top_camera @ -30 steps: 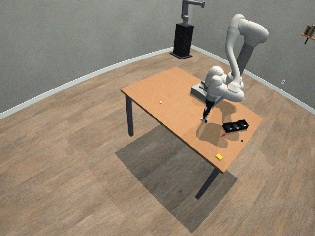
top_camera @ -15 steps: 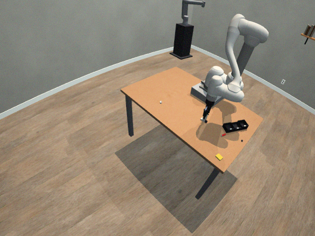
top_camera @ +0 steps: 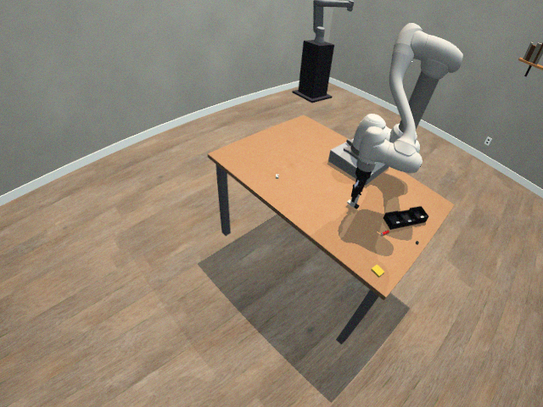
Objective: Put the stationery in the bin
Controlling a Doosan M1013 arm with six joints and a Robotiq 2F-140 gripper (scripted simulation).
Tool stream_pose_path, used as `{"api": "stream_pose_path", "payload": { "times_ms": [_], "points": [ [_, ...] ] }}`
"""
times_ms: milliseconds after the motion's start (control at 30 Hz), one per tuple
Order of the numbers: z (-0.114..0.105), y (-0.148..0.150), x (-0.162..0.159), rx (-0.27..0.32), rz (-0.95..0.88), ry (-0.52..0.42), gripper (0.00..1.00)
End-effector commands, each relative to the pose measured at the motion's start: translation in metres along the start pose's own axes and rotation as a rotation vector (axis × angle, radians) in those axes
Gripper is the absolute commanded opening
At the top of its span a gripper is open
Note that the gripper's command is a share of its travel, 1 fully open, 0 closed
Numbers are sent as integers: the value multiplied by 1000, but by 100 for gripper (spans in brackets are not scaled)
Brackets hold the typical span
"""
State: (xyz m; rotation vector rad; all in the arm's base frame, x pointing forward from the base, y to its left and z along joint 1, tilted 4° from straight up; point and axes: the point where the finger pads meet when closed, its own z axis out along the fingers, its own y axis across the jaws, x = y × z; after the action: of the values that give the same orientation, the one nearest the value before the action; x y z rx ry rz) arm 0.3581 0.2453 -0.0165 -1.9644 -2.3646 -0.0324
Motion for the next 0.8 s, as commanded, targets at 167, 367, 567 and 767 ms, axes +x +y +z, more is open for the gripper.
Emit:
{"api": "stream_pose_path", "payload": {
  "times_ms": [167, 367, 567, 767],
  "points": [
    [-27, 3, 0, -4, 1, 0, 20],
    [-40, 3, 0, -4, 1, 0, 20],
    [-40, 3, 0, -4, 1, 0, 20],
    [-40, 3, 0, -4, 1, 0, 20]
  ]
}}
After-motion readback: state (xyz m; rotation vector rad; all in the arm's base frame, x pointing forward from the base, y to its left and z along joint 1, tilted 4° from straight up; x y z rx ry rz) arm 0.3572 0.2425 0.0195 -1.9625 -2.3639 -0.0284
